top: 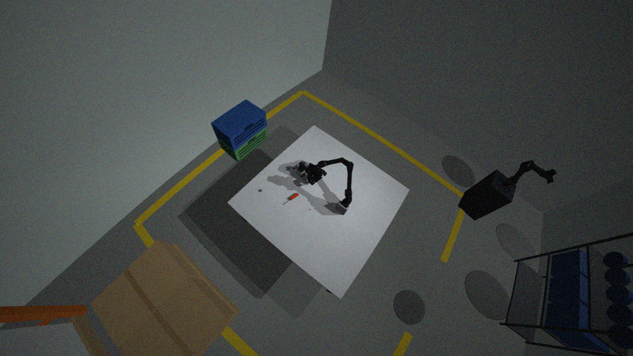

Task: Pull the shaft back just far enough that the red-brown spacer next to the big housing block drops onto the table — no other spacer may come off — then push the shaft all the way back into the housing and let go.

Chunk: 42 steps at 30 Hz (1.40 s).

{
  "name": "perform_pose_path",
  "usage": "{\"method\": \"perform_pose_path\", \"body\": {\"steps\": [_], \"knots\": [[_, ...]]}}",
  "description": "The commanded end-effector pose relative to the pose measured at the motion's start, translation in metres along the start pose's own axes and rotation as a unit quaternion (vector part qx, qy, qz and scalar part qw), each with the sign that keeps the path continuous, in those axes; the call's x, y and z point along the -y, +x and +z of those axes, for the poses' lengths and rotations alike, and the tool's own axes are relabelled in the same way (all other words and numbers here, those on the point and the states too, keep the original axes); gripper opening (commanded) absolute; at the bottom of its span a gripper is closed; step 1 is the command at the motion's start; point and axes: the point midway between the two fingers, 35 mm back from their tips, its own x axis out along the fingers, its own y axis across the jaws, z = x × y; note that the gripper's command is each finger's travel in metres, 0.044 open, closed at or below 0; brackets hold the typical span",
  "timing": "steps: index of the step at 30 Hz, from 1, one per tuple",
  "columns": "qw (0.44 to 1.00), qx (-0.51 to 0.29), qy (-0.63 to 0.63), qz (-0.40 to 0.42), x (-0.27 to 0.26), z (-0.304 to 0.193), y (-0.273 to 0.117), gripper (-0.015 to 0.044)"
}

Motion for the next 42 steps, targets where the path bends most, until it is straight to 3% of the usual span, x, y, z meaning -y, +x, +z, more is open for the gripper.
{"method": "perform_pose_path", "body": {"steps": [1, 42], "knots": [[1.0, 0.005, 0.002, 0.001, -0.001, 0.005, -0.001, 0.0], [1.0, 0.005, 0.002, 0.001, 0.0, 0.018, -0.001, 0.0]]}}
